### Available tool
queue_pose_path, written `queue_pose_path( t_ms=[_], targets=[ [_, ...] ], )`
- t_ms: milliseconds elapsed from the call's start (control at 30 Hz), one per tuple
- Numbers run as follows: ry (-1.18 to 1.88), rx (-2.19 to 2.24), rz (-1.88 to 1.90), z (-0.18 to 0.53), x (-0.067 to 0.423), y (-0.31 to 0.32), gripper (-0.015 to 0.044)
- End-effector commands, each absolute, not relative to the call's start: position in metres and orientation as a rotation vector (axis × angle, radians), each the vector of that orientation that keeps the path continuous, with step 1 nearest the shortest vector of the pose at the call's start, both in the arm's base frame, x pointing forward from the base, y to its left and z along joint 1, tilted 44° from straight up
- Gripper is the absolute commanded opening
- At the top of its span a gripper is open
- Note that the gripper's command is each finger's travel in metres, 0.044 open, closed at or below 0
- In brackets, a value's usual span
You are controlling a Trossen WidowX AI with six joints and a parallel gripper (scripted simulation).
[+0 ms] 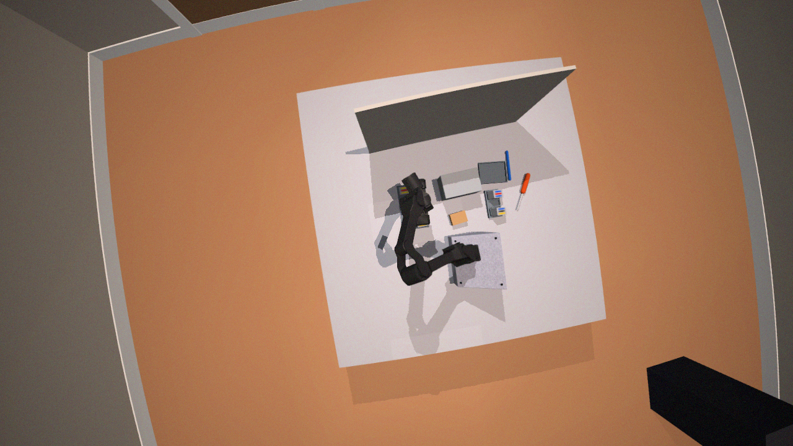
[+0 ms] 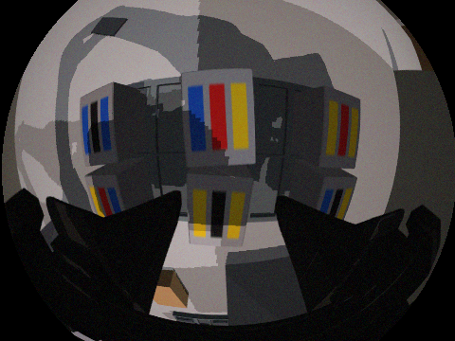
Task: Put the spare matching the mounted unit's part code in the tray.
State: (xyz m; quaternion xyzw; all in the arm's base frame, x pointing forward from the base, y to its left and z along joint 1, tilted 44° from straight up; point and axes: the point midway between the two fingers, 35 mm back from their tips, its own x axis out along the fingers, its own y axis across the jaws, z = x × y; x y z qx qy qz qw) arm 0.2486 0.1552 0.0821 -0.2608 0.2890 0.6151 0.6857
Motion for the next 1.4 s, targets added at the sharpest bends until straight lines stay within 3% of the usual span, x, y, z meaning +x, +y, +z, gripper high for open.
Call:
queue_pose_path(
  t_ms=[0, 1367],
  targets=[
    [0.668, -0.575, 1.377, 0.074, 0.246, 0.158, 0.03],
    [0.665, -0.571, 1.378, 0.064, 0.244, 0.169, 0.03]
  ],
)
